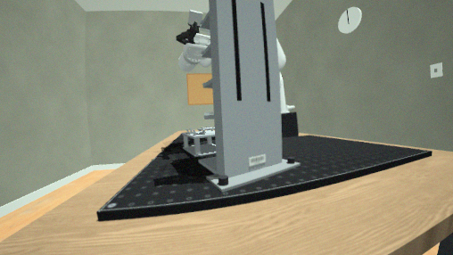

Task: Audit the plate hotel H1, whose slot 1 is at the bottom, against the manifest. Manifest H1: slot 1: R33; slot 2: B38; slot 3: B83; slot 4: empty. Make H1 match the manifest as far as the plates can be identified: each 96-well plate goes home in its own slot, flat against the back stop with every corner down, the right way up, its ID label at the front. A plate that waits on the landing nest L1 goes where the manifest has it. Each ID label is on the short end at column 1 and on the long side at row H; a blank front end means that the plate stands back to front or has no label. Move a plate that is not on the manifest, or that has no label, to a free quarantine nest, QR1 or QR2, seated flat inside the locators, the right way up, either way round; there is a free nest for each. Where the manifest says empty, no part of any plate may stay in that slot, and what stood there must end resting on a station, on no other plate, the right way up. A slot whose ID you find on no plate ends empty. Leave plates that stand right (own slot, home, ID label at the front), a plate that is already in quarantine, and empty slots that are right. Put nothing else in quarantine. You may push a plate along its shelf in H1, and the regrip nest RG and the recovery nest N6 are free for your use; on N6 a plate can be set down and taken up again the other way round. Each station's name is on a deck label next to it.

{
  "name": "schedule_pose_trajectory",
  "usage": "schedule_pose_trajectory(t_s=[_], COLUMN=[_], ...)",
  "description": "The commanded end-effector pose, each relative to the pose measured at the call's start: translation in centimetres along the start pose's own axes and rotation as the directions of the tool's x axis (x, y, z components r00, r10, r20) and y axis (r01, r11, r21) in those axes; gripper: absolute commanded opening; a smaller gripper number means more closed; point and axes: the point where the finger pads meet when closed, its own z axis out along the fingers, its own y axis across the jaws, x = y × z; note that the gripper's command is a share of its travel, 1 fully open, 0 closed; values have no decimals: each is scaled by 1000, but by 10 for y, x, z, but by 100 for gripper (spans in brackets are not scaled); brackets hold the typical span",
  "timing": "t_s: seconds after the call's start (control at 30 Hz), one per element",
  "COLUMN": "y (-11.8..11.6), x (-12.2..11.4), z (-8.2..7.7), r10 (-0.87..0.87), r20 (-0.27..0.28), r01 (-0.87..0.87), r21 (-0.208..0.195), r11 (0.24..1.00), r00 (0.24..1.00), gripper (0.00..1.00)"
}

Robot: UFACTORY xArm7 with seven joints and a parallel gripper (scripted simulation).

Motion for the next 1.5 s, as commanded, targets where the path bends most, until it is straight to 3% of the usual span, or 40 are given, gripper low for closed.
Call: schedule_pose_trajectory(t_s=[0.0,1.47], y=[0,0], x=[1,2], z=[5,26], r10=[-4,-4], r20=[0,0], r01=[4,4], r21=[1,1], r11=[1000,1000], r00=[1000,1000], gripper=[100,100])
